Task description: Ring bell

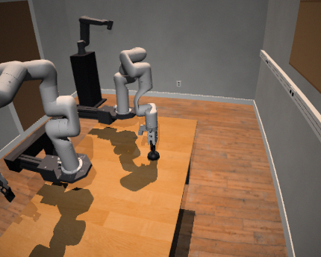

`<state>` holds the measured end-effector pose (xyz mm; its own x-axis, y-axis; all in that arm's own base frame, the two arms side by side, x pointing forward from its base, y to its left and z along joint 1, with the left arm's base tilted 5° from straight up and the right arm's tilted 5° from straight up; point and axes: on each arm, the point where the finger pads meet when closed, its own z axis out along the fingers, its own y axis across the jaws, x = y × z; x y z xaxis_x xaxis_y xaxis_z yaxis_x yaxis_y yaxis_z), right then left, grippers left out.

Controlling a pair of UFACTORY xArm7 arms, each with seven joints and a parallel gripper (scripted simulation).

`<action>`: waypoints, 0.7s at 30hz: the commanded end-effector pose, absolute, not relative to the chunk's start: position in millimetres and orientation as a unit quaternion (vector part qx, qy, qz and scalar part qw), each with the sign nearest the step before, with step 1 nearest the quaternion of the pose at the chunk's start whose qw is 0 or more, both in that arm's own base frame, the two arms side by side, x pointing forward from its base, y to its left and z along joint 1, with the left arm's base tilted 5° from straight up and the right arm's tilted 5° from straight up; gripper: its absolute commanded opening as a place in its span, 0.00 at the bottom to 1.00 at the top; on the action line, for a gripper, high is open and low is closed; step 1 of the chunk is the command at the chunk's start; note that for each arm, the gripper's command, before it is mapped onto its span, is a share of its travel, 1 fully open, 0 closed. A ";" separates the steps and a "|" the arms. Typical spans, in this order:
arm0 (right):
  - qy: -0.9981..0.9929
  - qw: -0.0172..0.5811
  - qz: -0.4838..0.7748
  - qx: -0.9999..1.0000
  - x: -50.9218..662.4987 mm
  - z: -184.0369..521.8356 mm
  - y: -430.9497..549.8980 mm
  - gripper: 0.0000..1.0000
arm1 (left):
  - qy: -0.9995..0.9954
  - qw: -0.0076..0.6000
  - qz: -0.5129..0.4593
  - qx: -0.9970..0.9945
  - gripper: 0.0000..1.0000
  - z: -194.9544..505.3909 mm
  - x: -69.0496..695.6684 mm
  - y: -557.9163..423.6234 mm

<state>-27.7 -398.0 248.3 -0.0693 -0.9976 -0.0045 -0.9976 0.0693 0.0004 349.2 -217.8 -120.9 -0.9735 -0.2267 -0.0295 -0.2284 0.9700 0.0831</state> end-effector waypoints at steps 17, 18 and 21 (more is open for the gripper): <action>0.731 0.000 0.000 -0.682 -27.7 250.0 -399.0 1.00 | 0.992 0.011 0.042 -0.115 0.00 -100.8 350.2 -220.5; 0.731 0.000 0.000 -0.682 -27.7 250.0 -399.0 1.00 | 0.992 0.011 0.042 -0.115 0.00 -100.8 350.2 -220.5; 0.731 0.000 0.000 -0.682 -27.7 250.0 -399.0 1.00 | 0.992 0.011 0.042 -0.115 0.00 -95.5 350.1 -221.0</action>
<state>-27.7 -398.0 248.3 -0.0693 -0.9976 -0.0045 -0.9976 0.0693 0.0004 349.0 -219.1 -105.8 -0.9735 -0.2267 -0.0296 -0.2285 0.9700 0.0834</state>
